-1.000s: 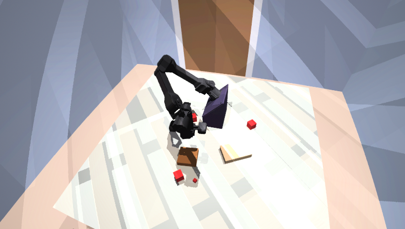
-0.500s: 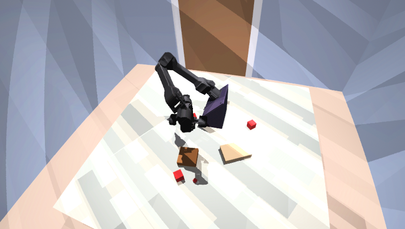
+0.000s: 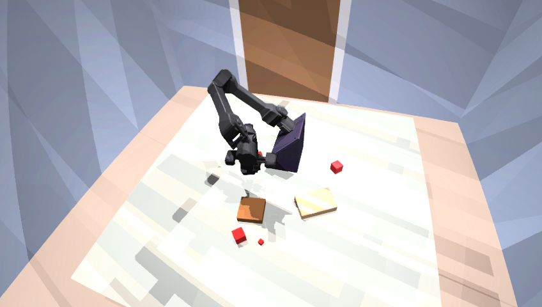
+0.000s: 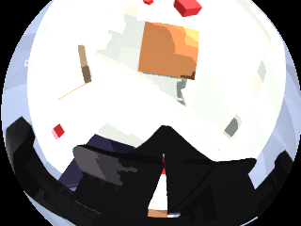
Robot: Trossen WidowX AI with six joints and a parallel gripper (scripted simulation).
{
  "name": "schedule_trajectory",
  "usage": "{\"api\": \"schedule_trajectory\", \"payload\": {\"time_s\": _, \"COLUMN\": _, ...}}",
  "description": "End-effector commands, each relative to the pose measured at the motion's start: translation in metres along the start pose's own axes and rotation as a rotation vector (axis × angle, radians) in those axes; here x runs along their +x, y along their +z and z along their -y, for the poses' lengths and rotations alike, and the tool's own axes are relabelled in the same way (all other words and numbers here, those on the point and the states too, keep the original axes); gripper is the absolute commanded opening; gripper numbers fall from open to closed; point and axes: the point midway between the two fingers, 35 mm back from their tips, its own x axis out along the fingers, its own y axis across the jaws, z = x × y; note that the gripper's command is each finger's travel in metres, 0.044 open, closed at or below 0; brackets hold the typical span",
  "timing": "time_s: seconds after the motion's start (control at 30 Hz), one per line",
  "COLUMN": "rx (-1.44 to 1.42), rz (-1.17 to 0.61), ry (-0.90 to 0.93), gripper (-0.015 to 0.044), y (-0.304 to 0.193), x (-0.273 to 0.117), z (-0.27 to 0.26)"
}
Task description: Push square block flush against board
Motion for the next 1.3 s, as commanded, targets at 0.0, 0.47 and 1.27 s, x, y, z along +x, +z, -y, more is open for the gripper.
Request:
{"api": "schedule_trajectory", "payload": {"time_s": 0.0, "rx": 0.003, "rz": -0.001, "ry": 0.005, "gripper": 0.0, "y": 0.0, "x": -0.001, "z": -0.001}}
{"api": "schedule_trajectory", "payload": {"time_s": 0.47, "rx": 0.003, "rz": -0.001, "ry": 0.005, "gripper": 0.0, "y": 0.0, "x": -0.001, "z": -0.001}}
{"api": "schedule_trajectory", "payload": {"time_s": 1.27, "rx": 0.669, "rz": -0.001, "ry": 0.013, "gripper": 0.0, "y": 0.062, "x": 0.019, "z": 0.029}}
